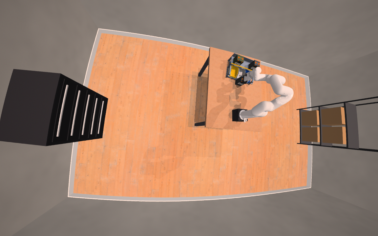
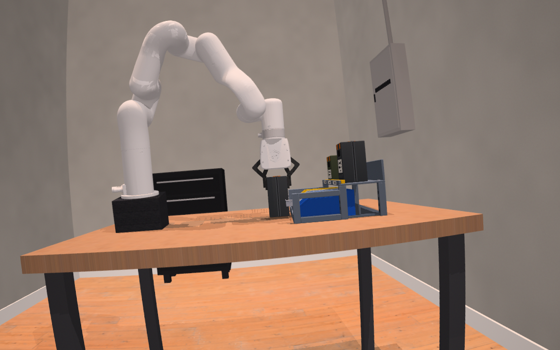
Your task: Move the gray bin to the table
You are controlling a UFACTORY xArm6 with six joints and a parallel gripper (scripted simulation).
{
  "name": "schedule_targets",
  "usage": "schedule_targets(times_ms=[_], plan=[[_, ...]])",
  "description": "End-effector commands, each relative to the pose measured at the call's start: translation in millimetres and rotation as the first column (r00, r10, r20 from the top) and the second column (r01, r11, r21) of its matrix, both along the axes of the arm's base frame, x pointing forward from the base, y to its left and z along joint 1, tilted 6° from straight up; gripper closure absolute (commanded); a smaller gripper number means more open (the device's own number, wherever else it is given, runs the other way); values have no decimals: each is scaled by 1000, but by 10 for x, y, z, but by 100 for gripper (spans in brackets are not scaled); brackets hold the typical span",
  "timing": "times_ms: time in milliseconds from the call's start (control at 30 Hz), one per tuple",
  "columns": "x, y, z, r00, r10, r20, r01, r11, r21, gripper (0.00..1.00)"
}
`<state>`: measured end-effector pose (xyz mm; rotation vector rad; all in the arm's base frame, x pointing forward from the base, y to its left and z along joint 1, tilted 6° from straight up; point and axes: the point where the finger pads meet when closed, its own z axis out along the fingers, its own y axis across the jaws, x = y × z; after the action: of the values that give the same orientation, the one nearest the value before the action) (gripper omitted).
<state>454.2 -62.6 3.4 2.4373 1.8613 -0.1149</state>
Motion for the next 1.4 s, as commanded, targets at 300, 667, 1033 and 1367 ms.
schedule_targets(times_ms=[300,667,1033,1367], plan=[[32,5,91,1000,0,8,0,1000,-1,100],[41,13,180,1000,0,9,0,1000,-1,100],[44,12,174,1000,0,9,0,1000,-1,100],[44,12,174,1000,0,9,0,1000,-1,100]])
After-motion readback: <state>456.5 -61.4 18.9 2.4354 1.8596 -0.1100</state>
